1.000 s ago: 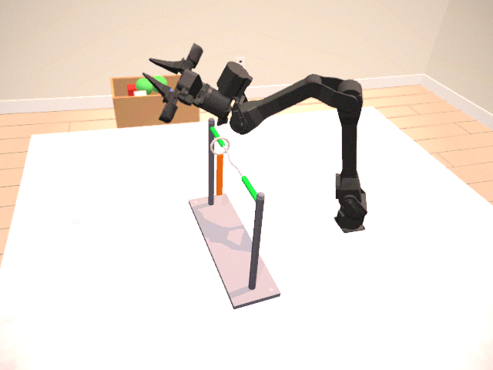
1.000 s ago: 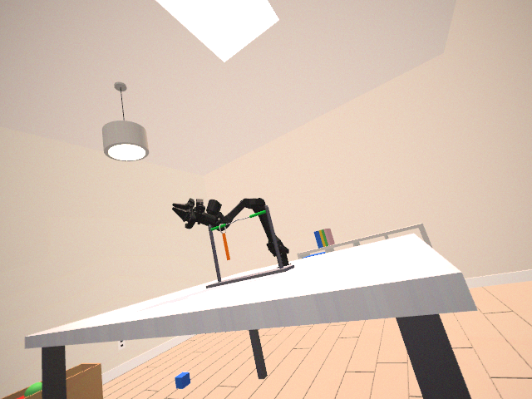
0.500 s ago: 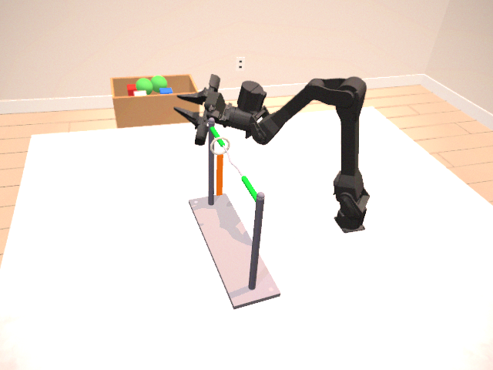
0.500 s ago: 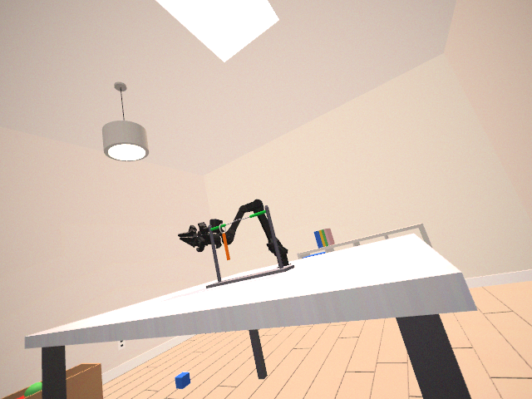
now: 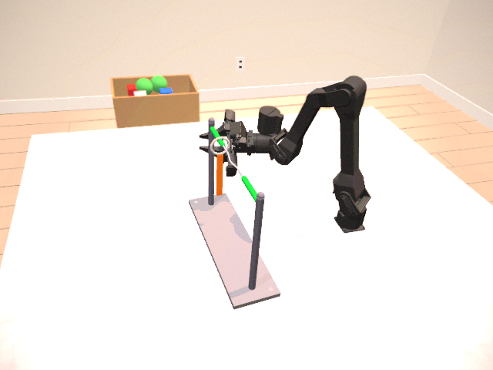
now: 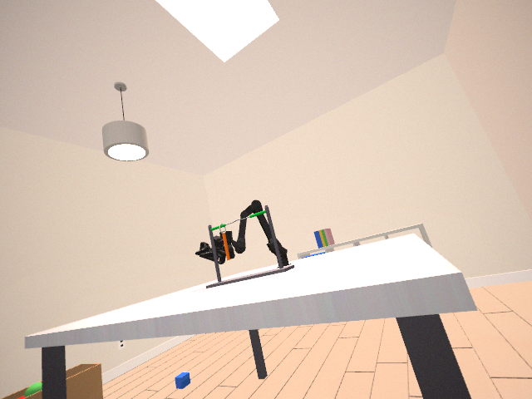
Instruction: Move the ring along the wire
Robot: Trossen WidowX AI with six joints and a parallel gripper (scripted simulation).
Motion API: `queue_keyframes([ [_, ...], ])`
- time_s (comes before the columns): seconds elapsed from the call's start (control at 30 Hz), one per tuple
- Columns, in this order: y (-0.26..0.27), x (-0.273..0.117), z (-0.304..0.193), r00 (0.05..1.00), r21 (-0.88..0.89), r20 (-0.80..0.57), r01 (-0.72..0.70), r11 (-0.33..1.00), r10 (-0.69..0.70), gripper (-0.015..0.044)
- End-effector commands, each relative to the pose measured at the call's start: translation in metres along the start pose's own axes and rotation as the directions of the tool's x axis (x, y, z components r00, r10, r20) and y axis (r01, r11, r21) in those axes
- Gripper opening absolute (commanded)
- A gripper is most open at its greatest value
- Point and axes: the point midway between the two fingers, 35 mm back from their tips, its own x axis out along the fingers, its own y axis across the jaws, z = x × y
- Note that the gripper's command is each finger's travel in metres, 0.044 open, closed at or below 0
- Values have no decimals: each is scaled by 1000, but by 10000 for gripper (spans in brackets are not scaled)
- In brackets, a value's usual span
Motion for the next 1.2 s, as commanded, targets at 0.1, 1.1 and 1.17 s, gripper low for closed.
queue_keyframes([
  [0.1,62,-51,-26,985,161,-19,-165,973,170,160],
  [1.1,145,-104,2,939,431,14,-316,845,344,160],
  [1.17,144,-98,9,944,439,12,-301,847,330,160],
])
